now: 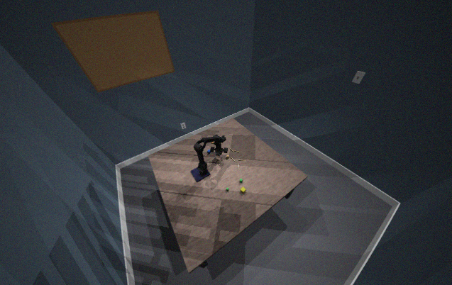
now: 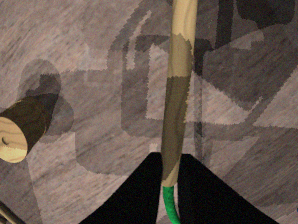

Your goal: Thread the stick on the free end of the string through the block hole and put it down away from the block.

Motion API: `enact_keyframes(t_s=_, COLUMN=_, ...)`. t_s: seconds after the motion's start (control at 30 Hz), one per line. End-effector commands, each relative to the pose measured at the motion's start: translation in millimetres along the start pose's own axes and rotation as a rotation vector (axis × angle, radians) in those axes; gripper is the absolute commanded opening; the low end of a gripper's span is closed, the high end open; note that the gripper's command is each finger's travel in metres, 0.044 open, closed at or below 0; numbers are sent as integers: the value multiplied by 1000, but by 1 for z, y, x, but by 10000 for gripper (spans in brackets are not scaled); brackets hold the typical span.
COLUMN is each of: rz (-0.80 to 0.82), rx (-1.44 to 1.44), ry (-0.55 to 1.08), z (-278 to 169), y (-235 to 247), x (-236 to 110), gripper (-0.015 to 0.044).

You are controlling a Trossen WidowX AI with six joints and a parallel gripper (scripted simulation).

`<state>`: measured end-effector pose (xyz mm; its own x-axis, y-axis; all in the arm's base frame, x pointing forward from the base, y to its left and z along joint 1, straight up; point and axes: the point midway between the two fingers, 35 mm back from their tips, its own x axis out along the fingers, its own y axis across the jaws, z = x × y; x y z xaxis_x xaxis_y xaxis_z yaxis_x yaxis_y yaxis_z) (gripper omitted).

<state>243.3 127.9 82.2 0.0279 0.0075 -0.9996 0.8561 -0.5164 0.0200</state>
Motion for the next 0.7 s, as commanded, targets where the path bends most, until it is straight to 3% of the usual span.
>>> enact_keyframes(t_s=0.0, rz=0, rx=0, ry=0, z=0, y=0, x=0, gripper=0)
enact_keyframes(t_s=0.13, rz=0, rx=-24, ry=0, z=0, y=0, x=0, gripper=0)
enact_keyframes(t_s=0.67, rz=0, rx=-596, ry=2, z=-12, y=-1, x=-1, gripper=0)
